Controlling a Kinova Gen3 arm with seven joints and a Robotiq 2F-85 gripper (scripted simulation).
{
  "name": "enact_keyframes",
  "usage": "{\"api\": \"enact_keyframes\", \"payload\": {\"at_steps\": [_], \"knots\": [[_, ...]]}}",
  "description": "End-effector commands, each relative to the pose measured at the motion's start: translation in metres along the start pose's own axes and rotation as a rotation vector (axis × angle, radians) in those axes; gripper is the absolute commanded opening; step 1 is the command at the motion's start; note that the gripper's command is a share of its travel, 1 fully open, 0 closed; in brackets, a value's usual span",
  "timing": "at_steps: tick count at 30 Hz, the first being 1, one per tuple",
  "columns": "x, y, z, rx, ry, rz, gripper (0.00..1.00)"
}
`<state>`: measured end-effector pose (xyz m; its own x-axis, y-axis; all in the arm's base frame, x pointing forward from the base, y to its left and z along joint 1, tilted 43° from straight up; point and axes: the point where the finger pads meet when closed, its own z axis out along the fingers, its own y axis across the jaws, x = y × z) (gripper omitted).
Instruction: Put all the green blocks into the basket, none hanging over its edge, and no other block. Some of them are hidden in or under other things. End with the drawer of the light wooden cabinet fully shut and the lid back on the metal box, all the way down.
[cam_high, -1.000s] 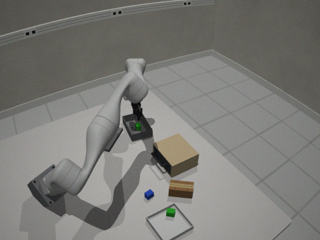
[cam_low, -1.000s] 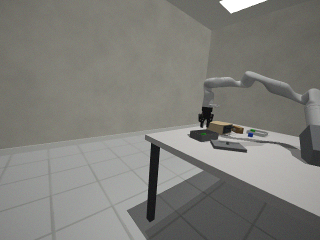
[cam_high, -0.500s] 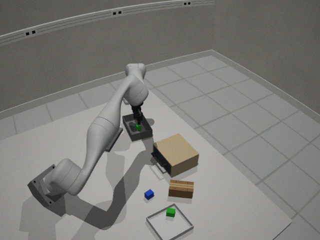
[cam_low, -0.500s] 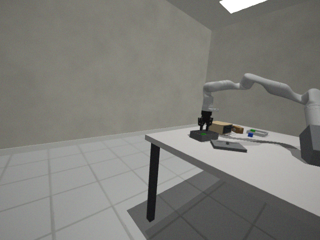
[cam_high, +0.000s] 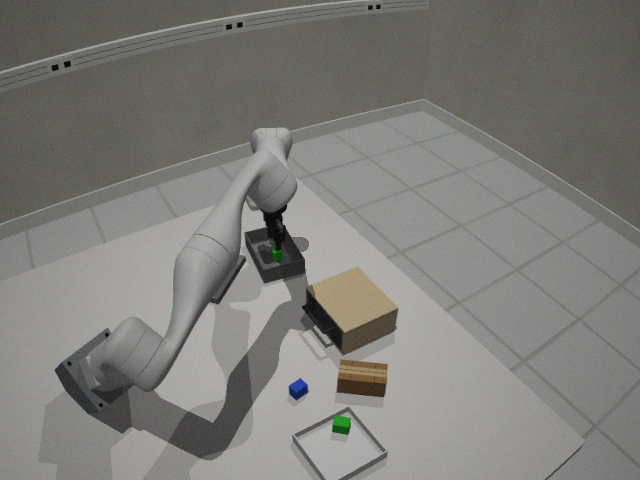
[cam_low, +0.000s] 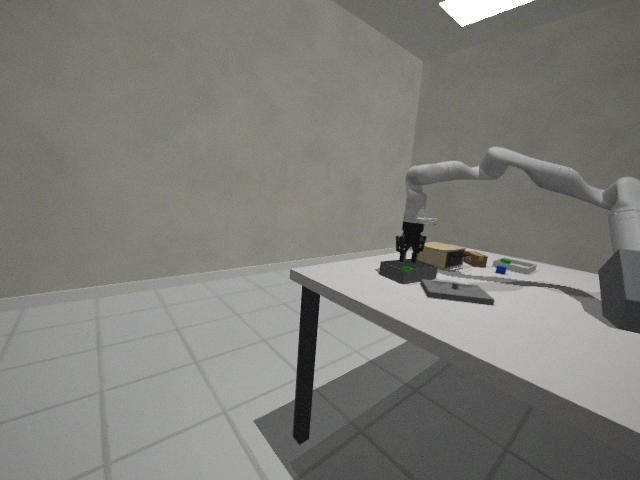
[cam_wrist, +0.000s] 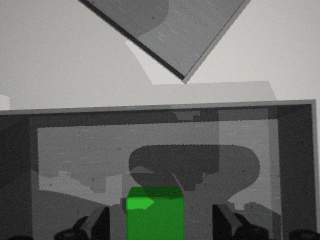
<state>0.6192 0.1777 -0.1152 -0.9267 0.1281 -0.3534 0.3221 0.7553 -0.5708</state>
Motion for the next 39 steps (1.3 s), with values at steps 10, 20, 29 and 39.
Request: {"api": "enact_keyframes", "payload": {"at_steps": [10, 20, 29, 39], "knots": [[-0.0069, -0.0041, -0.0005, -0.001, -0.008, 0.005, 0.65], [-0.0073, -0.0039, -0.0004, -0.001, -0.008, 0.006, 0.65], [-0.0092, -0.0037, -0.0009, -0.003, -0.009, 0.008, 0.65], [-0.0091, -0.0038, -0.0007, -0.003, -0.009, 0.007, 0.65]]}}
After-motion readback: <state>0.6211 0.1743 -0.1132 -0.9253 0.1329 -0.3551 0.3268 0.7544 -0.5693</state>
